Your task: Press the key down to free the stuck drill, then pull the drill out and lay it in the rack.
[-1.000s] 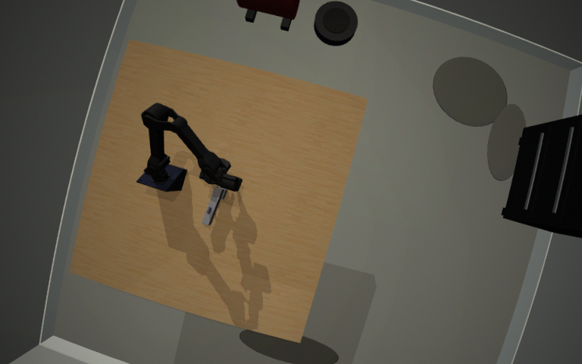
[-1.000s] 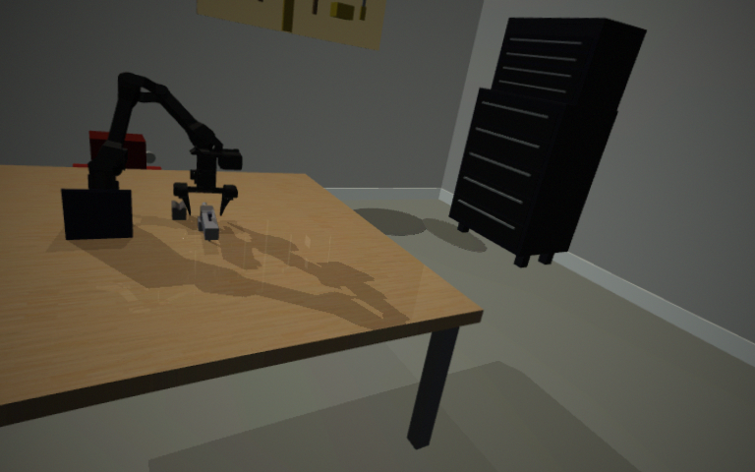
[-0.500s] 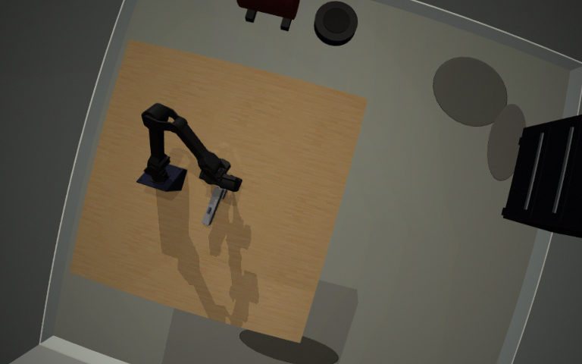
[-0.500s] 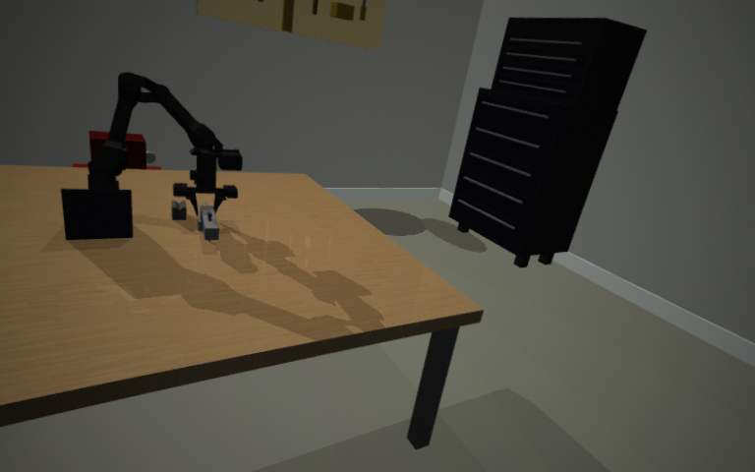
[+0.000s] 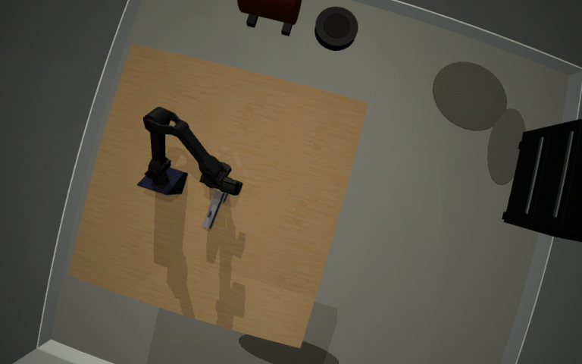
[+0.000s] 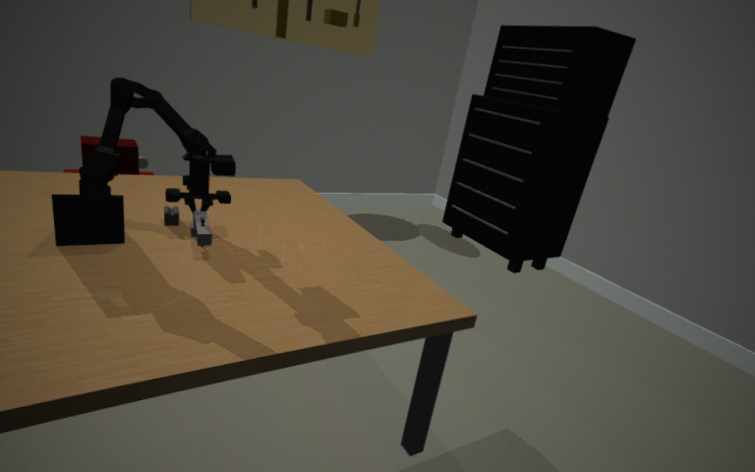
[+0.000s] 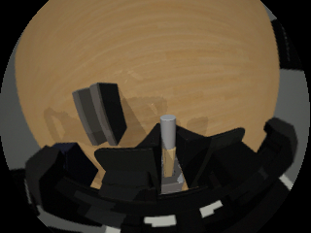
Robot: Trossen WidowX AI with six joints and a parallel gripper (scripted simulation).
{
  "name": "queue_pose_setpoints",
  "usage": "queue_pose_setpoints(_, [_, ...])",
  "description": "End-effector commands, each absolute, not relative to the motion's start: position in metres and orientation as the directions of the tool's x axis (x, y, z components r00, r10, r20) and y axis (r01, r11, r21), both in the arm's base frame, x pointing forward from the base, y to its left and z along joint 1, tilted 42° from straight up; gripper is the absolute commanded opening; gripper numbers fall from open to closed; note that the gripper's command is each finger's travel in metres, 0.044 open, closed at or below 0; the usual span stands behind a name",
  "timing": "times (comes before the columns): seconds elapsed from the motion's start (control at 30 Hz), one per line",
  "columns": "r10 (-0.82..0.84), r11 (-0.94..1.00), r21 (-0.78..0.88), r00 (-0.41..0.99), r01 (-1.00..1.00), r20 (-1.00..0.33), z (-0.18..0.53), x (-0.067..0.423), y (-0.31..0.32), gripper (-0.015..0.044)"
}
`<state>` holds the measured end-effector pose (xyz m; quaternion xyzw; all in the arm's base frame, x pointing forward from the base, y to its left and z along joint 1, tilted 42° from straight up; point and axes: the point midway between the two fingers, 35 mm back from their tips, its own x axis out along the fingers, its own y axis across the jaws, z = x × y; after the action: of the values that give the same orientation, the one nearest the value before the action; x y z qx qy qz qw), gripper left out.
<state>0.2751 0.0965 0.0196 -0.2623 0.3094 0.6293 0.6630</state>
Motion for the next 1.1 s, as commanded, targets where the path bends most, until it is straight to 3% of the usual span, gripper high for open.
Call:
queue_pose_setpoints(0.0, [0.672,0.069,0.041,0.016,-0.997,-0.741,0.021,0.274,0.095,0.0])
queue_pose_setpoints(1.07, [0.673,0.069,0.04,0.016,-0.997,-0.74,0.042,0.278,0.114,0.0])
